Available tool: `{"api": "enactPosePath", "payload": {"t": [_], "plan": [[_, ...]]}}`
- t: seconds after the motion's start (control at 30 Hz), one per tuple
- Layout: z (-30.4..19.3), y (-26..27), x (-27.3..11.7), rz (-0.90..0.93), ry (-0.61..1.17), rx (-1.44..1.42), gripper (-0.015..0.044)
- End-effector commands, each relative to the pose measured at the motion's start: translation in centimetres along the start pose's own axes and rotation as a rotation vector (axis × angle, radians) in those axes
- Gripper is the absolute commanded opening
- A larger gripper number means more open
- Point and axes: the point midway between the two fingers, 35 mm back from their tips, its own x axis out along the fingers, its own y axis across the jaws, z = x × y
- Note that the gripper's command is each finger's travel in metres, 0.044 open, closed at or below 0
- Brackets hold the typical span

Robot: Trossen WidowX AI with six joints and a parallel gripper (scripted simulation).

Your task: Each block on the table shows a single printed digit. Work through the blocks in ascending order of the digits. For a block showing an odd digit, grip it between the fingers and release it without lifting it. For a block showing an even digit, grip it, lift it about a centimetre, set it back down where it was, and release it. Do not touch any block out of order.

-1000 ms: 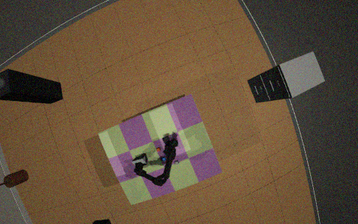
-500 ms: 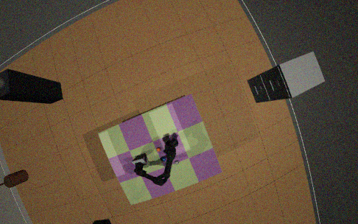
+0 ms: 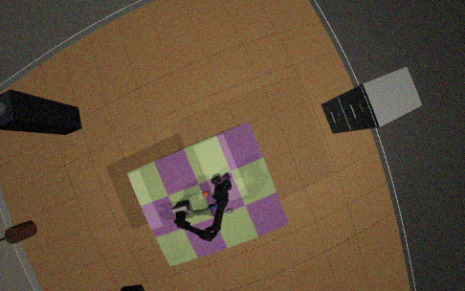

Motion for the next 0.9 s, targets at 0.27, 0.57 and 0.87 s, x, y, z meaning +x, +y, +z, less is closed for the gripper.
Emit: {"api": "enactPosePath", "payload": {"t": [0.27,0.57,0.87], "plan": [[0.1,0.0,-3.9,-0.002,-0.003,-0.003,0.0374],[0.0,0.1,-11.7,0.001,-0.002,-0.004,0.0138],[0.0,0.1,-11.7,0.001,-0.002,-0.004,0.0120]]}}
